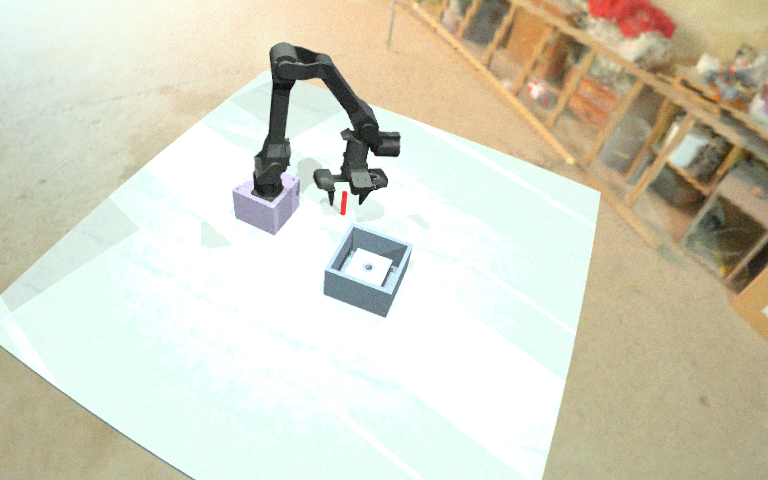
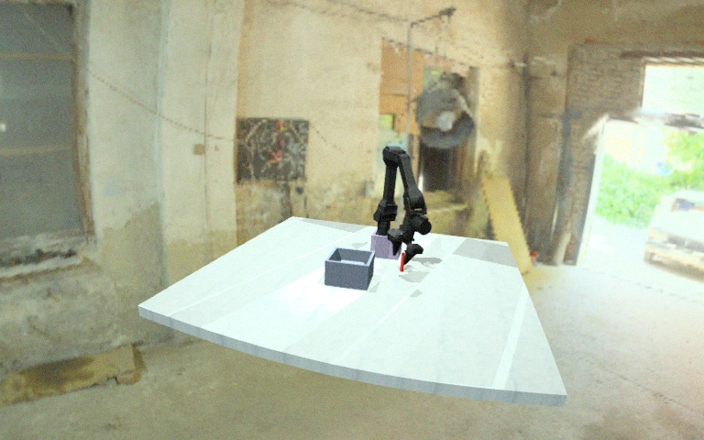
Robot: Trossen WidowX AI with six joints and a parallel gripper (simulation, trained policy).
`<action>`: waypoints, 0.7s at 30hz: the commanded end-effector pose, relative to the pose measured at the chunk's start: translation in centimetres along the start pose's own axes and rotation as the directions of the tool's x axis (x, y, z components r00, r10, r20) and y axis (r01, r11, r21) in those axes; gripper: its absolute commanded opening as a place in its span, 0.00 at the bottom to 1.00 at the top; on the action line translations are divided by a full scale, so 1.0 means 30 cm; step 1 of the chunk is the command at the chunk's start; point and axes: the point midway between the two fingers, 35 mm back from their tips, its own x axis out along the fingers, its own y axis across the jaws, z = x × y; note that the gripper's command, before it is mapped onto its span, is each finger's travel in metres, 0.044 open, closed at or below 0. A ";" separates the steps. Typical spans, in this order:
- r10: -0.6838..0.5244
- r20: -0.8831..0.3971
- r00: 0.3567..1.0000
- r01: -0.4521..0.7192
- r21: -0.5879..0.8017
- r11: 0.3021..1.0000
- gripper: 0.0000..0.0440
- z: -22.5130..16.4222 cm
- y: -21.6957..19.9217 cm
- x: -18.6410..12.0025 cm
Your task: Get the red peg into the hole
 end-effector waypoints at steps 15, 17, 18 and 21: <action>-0.021 -0.083 0.996 0.027 0.071 0.997 0.16 -0.047 -0.021 0.092; -0.026 -0.100 0.995 0.033 0.070 0.997 0.04 -0.047 -0.020 0.091; -0.030 -0.108 0.994 0.038 0.070 0.997 0.00 -0.047 -0.022 0.090; -0.017 -0.073 0.997 0.021 0.058 0.998 0.00 -0.023 -0.019 0.073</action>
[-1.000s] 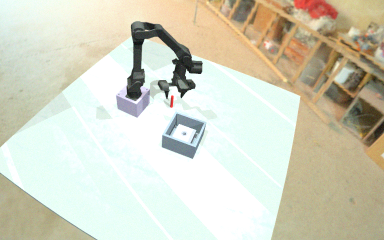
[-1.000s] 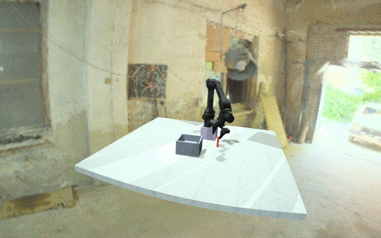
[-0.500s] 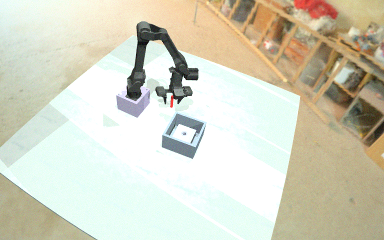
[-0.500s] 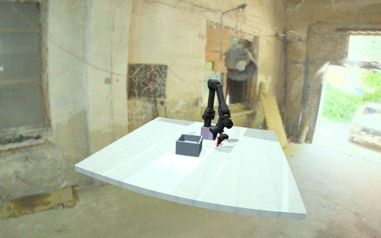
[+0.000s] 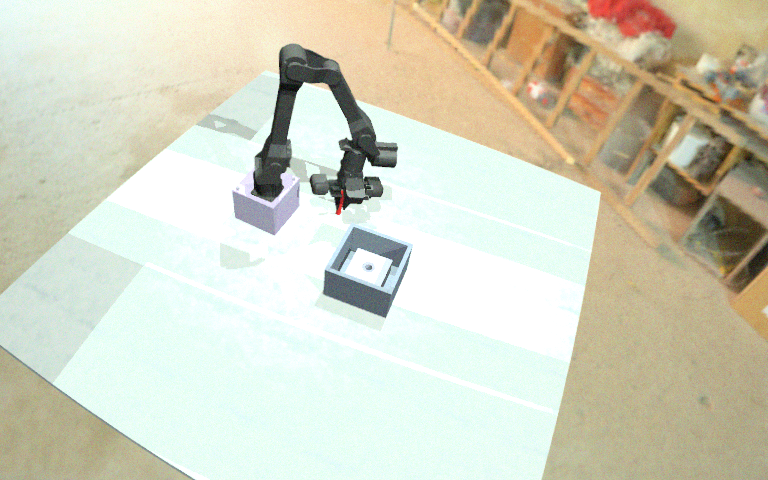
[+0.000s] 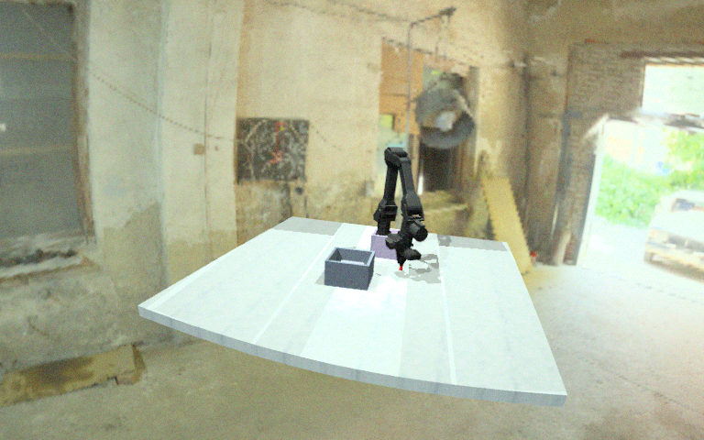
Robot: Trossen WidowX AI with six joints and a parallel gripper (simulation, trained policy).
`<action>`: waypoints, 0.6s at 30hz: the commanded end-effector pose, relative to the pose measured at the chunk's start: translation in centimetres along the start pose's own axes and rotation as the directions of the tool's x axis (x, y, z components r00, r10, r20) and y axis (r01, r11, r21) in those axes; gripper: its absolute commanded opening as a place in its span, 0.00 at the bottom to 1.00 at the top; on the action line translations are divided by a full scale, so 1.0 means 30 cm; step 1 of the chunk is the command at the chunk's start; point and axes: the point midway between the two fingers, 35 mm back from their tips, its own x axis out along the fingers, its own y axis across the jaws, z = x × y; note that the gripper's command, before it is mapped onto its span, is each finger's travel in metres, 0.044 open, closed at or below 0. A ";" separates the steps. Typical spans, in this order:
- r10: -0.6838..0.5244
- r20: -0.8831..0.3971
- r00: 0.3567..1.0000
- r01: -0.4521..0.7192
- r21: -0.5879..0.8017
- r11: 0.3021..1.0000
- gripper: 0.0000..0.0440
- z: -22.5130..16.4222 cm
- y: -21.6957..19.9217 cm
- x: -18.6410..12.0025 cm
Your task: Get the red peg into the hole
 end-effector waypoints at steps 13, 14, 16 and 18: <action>0.051 0.119 0.992 -0.041 -0.079 0.996 0.00 0.088 0.002 -0.121; 0.054 0.126 0.991 -0.043 -0.085 0.995 0.00 0.095 0.003 -0.131; 0.060 0.141 0.988 -0.047 -0.096 0.994 0.00 0.110 0.006 -0.151; 0.066 0.155 0.986 -0.050 -0.108 0.993 0.00 0.126 0.009 -0.172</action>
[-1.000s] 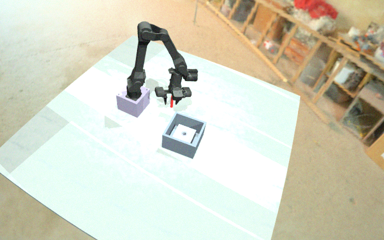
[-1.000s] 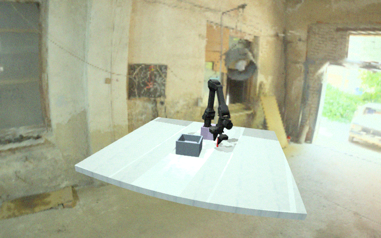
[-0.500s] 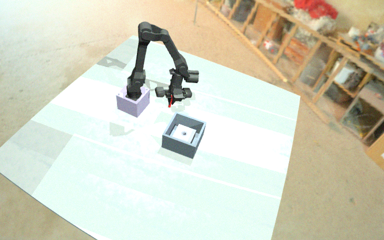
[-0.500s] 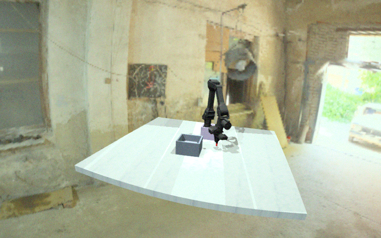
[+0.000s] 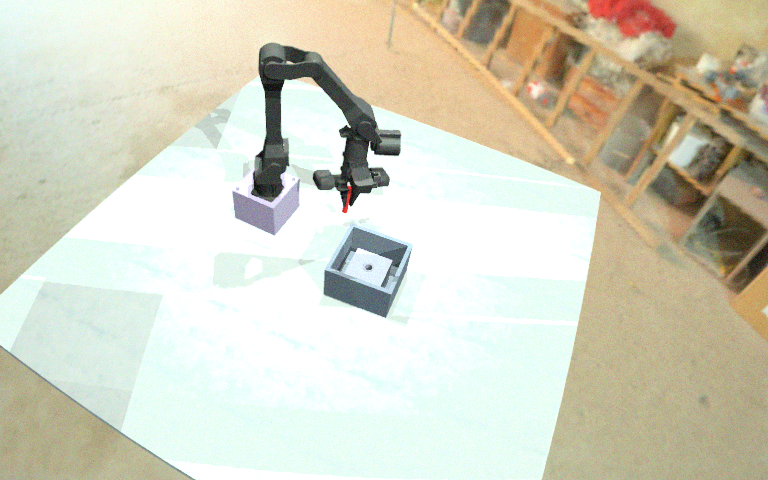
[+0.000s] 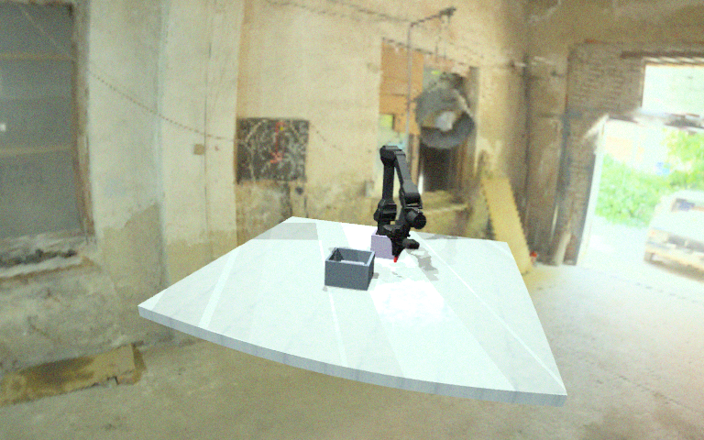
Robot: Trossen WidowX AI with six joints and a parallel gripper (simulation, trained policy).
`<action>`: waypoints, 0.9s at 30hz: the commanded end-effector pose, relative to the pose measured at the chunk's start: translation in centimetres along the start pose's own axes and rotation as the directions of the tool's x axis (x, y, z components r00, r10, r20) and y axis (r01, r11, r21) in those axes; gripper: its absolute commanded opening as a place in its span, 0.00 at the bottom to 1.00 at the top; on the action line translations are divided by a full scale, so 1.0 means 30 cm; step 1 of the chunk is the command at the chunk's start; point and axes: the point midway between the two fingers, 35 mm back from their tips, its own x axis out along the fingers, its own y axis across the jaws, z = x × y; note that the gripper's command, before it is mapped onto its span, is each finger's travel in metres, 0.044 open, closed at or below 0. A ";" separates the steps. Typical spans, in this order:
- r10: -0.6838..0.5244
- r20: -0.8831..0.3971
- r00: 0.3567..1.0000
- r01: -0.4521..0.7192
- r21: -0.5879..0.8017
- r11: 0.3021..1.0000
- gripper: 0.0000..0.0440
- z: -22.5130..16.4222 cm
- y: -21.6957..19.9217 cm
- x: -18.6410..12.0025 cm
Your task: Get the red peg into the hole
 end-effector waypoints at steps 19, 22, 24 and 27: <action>0.041 0.113 0.993 -0.037 -0.043 0.998 0.00 0.240 0.050 -0.190; 0.040 0.116 0.992 -0.036 -0.032 0.999 0.00 0.282 0.050 -0.204; 0.037 0.115 0.993 -0.035 -0.022 0.999 0.00 0.309 0.047 -0.207; 0.035 0.111 0.993 -0.034 -0.003 0.999 0.00 0.347 0.040 -0.207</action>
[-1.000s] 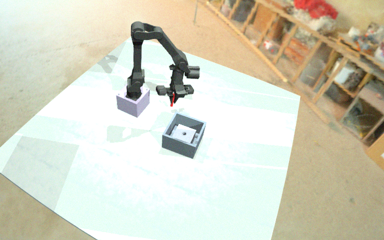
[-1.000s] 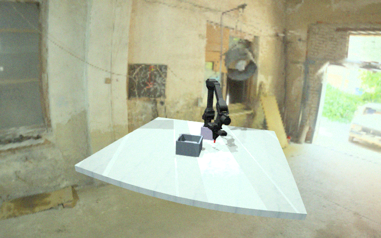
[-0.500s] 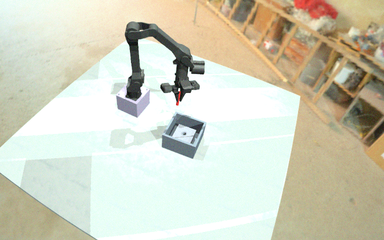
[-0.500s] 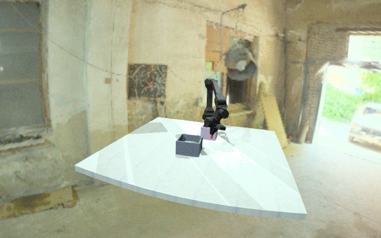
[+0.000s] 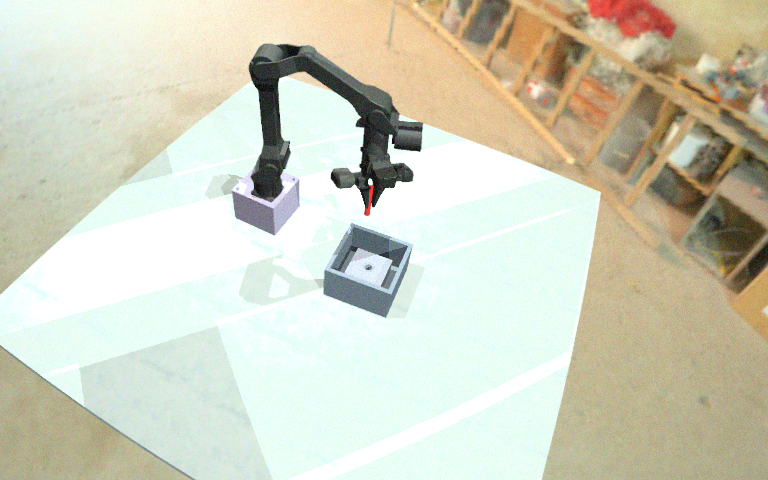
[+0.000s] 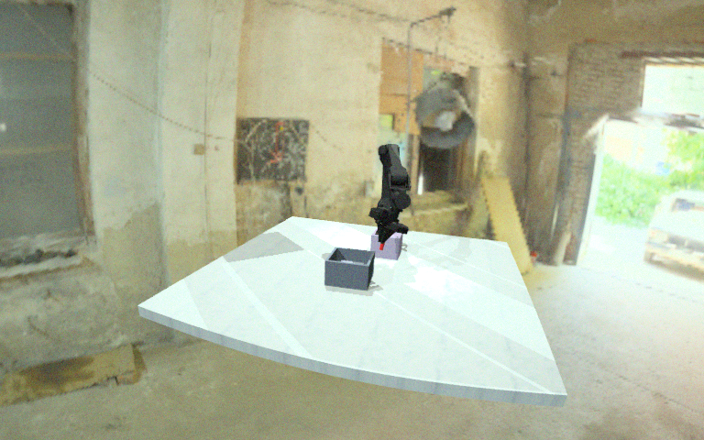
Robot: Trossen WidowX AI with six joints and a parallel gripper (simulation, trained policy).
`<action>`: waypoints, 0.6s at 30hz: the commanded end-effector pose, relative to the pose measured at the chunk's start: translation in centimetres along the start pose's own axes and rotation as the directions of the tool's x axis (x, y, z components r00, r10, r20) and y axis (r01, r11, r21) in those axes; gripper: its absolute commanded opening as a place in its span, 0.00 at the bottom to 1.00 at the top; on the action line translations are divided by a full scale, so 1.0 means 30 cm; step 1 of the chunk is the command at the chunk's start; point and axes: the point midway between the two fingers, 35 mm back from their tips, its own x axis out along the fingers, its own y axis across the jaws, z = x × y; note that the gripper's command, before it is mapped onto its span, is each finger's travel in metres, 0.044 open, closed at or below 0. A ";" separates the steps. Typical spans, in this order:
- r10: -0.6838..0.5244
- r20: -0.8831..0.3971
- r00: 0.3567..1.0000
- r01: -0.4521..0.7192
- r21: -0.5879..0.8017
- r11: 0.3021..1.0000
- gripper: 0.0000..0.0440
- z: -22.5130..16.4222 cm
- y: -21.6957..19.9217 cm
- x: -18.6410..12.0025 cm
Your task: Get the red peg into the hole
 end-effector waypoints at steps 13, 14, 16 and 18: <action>-0.005 -0.019 1.000 0.006 0.100 0.995 0.00 0.188 -0.040 0.050; -0.004 -0.020 1.000 0.006 0.108 0.994 0.00 0.200 -0.043 0.056; -0.003 -0.022 1.000 0.005 0.123 0.992 0.00 0.224 -0.049 0.068; -0.001 -0.024 1.000 0.005 0.138 0.990 0.00 0.246 -0.054 0.081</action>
